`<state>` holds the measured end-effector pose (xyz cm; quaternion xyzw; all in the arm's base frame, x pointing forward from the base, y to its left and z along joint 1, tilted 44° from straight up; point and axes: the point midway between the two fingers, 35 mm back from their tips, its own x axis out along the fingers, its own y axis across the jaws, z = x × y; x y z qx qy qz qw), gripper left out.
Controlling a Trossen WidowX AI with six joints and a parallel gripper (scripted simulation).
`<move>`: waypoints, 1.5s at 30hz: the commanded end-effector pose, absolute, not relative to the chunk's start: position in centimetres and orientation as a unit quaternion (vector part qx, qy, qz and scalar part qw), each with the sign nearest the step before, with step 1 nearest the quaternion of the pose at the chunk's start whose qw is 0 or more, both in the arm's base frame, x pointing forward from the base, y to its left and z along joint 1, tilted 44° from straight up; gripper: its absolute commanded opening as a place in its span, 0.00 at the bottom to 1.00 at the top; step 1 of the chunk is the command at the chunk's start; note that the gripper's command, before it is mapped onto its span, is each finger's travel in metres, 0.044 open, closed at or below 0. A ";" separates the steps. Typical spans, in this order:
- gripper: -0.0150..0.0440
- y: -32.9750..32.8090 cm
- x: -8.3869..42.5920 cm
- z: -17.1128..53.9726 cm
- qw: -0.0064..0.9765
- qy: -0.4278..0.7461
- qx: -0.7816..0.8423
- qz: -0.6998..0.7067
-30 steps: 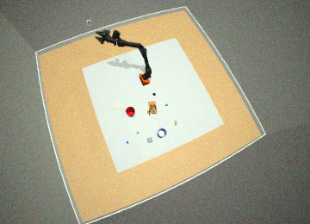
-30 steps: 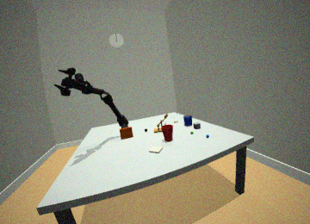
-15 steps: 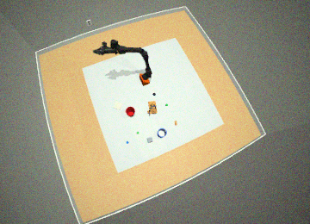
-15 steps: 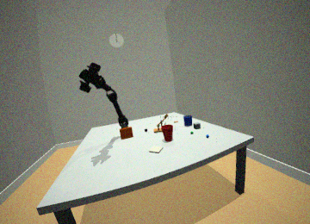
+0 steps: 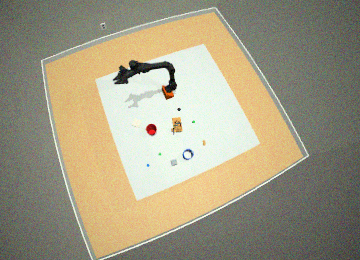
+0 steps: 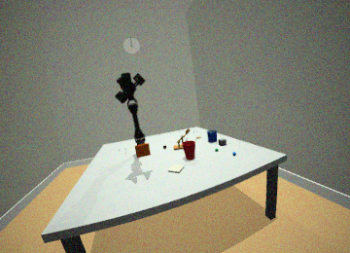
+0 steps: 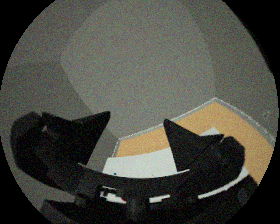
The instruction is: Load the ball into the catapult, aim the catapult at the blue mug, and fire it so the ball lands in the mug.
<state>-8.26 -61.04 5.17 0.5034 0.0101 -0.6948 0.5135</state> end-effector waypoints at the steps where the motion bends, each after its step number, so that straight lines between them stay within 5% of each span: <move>1: 1.00 -60.5 -4.6 4.7 0.539 0.054 0.511 -0.668; 23: 1.00 -50.6 16.9 1.5 0.655 0.329 0.516 -0.444; 45: 1.00 -33.2 30.5 1.0 0.686 0.545 0.460 -0.144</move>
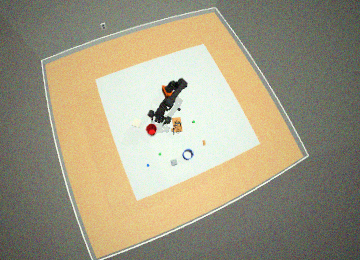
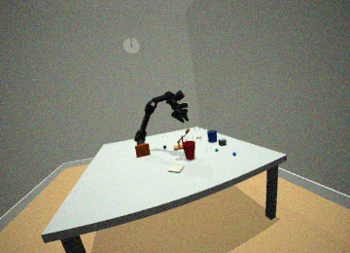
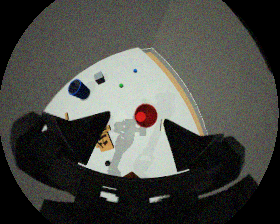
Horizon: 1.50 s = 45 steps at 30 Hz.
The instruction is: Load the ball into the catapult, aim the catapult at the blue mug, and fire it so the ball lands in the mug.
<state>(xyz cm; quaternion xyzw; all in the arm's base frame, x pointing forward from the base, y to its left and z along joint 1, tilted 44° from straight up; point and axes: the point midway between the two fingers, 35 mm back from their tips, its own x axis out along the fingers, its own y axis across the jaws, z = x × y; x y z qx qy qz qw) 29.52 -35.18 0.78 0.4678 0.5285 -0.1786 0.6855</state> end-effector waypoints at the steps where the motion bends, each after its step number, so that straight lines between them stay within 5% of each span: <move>1: 1.00 -32.3 30.9 1.1 0.685 0.553 0.457 -0.129; 22: 1.00 -15.1 35.3 4.3 0.628 0.660 0.389 0.138; 39: 0.25 -15.1 35.3 4.3 0.628 0.660 0.389 0.138; 45: 0.25 -15.1 35.3 4.3 0.628 0.660 0.389 0.138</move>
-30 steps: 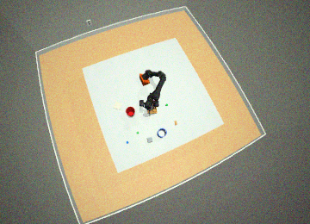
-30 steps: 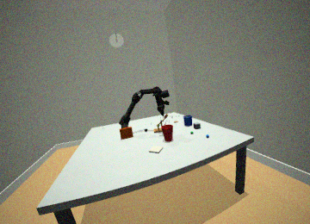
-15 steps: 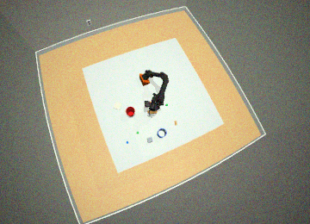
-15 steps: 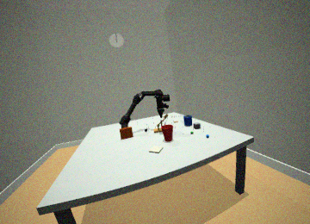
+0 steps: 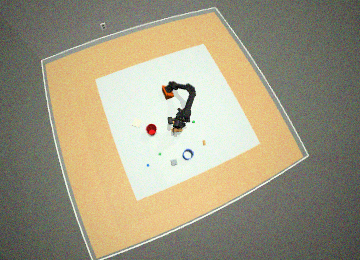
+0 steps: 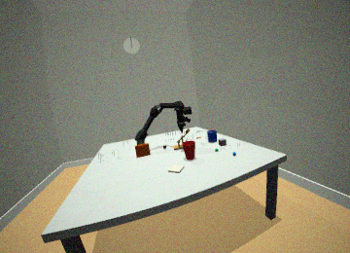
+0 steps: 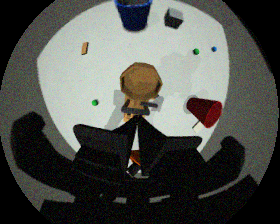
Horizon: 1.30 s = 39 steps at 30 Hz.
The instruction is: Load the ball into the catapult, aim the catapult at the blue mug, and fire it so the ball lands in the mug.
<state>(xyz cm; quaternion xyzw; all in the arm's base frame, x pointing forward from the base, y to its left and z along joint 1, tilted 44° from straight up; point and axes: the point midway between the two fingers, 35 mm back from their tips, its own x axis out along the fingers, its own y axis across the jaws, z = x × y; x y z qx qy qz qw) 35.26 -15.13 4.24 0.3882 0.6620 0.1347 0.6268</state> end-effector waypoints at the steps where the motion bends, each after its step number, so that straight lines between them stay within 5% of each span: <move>1: 0.25 -15.1 35.3 4.3 0.628 0.660 0.389 0.138; 39: 0.25 -12.7 38.7 0.5 0.629 0.659 0.388 0.137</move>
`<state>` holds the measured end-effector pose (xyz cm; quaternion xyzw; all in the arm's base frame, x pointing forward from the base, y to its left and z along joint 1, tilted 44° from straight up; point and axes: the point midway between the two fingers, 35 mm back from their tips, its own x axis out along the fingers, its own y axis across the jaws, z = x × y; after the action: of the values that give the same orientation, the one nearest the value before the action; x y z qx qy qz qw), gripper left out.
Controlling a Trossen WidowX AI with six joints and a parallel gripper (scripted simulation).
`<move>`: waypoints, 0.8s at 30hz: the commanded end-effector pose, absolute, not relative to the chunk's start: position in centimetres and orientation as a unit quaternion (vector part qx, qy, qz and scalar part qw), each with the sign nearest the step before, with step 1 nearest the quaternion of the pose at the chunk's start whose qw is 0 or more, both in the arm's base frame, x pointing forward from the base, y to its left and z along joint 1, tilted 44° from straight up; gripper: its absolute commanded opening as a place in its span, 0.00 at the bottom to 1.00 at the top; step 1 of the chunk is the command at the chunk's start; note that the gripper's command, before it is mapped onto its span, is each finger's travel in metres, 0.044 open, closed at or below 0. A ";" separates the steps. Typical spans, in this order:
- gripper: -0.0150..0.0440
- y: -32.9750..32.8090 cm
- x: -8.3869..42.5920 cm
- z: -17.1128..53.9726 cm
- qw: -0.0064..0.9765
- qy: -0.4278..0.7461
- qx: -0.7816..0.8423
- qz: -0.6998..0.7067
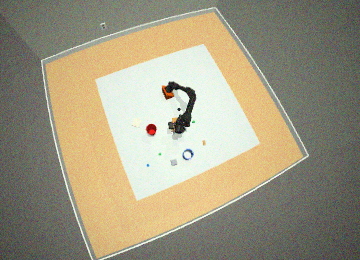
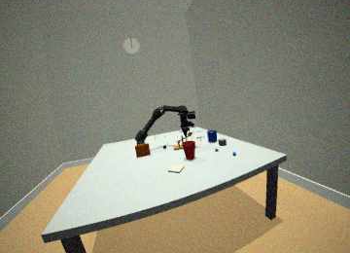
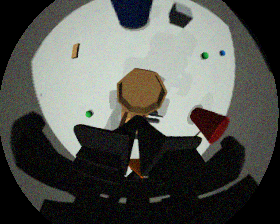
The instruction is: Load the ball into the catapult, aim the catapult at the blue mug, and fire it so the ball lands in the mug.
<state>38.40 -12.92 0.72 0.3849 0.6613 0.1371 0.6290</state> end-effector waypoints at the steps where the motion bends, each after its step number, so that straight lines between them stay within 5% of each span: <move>1: 0.25 -12.6 38.8 0.4 0.629 0.659 0.388 0.137; 24: 0.25 -10.6 40.2 -2.2 0.629 0.659 0.388 0.138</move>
<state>39.95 -11.11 -1.72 0.3856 0.6589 0.1361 0.6314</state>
